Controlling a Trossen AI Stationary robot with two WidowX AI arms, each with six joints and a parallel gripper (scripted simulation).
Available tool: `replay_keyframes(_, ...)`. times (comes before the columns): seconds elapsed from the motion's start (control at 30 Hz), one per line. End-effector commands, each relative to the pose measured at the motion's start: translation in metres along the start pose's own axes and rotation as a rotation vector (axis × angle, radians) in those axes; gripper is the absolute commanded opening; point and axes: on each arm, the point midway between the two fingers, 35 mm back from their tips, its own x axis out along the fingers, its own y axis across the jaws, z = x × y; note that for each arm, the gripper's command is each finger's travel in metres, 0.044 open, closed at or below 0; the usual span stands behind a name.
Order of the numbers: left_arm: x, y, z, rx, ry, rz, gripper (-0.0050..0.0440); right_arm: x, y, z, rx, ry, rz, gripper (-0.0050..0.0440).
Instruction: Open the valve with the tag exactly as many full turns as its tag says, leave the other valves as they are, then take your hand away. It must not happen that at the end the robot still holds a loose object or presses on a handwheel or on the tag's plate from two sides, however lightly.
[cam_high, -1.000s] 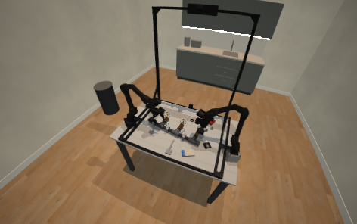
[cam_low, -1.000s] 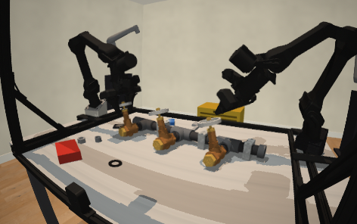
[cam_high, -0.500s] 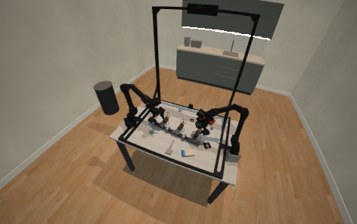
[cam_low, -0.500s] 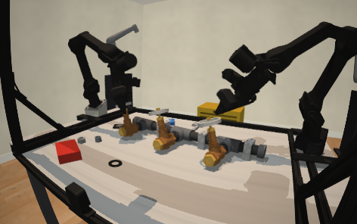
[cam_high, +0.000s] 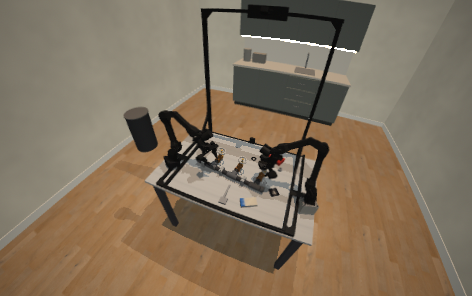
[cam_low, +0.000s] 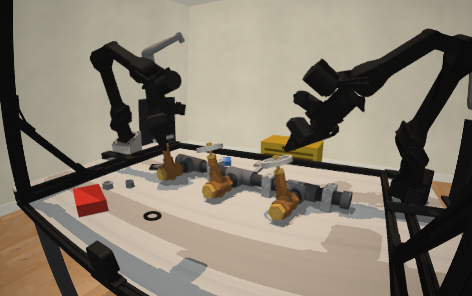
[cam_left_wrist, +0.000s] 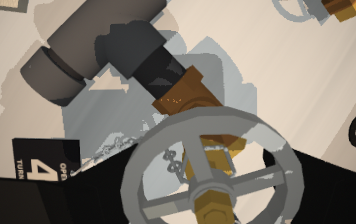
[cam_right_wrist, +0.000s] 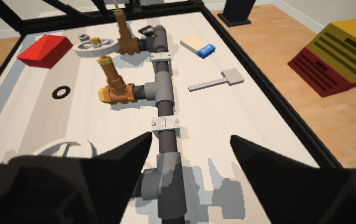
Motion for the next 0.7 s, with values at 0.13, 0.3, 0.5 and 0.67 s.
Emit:
replay_keyframes(0.13,0.0000,0.0000,0.0000,0.005,0.000,0.000,0.0400,0.0000,0.0000,0.0000,0.000,0.000,0.000,0.0400)
replay_keyframes(0.3,0.0000,0.0000,0.0000,0.150,0.000,0.000,0.0400,0.0000,0.0000,0.0000,0.000,0.000,0.000,0.0400)
replay_keyframes(0.5,0.0000,0.0000,0.0000,0.596,0.000,0.000,0.0400,0.0000,0.0000,0.0000,0.000,0.000,0.000,0.0400)
replay_keyframes(0.67,0.0000,0.0001,0.0000,0.826,0.000,0.000,0.0400,0.0000,0.0000,0.0000,0.000,0.000,0.000,0.0400)
